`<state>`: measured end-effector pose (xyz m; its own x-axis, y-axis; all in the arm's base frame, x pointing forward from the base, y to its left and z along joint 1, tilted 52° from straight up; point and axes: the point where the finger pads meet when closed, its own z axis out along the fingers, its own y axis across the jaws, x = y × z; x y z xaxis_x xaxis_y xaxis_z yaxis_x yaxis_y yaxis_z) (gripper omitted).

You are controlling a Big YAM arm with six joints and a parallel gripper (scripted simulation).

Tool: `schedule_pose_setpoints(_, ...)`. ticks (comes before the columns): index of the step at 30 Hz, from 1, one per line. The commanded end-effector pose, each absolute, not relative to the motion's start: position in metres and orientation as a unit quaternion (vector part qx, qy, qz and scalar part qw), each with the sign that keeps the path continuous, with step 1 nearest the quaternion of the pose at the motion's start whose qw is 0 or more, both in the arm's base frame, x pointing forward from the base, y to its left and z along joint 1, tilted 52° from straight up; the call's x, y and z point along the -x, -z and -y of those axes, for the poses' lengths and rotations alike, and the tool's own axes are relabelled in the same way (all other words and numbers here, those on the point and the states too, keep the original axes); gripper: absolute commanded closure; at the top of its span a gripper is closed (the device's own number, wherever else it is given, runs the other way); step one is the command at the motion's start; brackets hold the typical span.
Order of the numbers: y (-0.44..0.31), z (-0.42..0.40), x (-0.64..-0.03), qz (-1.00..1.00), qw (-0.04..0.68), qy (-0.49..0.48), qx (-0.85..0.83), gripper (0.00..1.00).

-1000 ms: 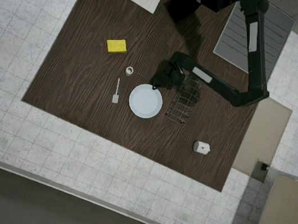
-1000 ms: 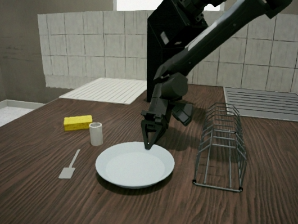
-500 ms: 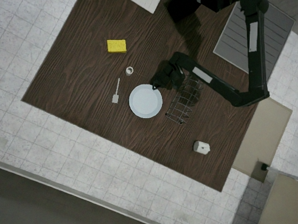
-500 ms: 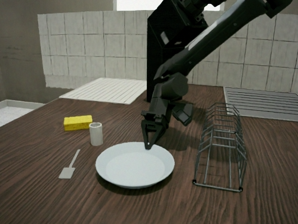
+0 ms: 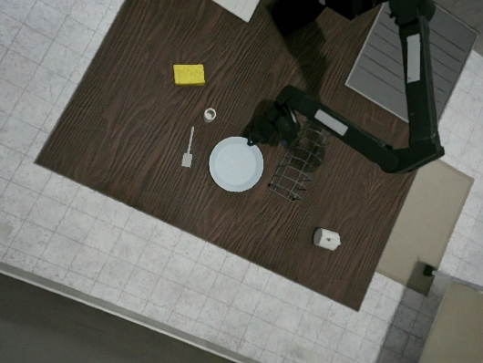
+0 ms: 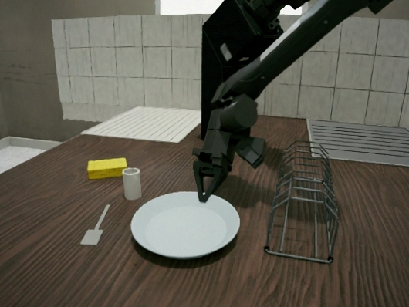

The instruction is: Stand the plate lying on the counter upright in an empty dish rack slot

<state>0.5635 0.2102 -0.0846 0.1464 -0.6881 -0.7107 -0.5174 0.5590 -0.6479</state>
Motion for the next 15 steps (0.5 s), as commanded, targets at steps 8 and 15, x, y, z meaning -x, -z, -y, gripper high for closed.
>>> schedule_pose_setpoints(8, 0.073, -0.187, -0.559, -0.657, 0.57, 0.048, 0.492, 1.0)
schedule_pose_setpoints(15, 0.065, -0.182, -0.563, -0.655, 0.56, 0.032, 0.506, 1.0)
